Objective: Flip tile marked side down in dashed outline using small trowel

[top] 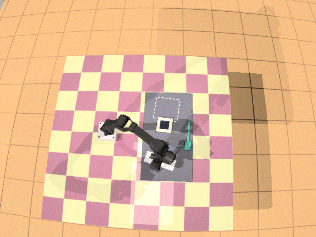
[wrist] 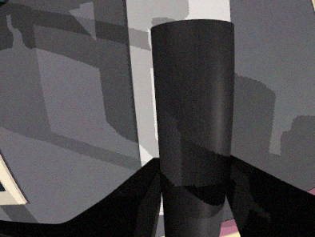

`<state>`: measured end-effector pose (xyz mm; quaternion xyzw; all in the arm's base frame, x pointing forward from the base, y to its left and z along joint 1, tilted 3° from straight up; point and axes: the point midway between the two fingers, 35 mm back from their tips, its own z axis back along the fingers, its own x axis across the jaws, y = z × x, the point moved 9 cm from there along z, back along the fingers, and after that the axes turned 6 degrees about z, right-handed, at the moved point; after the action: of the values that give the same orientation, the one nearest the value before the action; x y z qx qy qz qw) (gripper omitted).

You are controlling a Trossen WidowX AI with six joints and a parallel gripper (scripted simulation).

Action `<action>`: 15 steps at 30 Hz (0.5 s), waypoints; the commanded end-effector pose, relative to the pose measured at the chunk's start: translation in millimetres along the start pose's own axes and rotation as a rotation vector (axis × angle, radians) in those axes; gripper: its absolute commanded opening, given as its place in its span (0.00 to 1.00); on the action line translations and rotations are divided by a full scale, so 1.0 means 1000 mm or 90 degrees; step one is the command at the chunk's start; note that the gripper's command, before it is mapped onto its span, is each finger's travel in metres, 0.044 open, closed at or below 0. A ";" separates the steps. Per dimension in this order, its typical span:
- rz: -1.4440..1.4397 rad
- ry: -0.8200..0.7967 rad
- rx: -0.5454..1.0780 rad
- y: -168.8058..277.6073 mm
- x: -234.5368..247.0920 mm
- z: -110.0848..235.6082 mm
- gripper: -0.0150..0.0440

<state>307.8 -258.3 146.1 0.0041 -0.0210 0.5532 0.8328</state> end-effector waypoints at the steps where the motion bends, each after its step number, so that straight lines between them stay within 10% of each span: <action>1: -0.028 -0.003 -0.002 -0.001 0.001 0.000 0.47; 15: -0.295 -0.003 -0.001 -0.001 0.001 0.000 0.47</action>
<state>309.0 -256.8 146.3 0.0090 -0.0229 0.3970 0.9175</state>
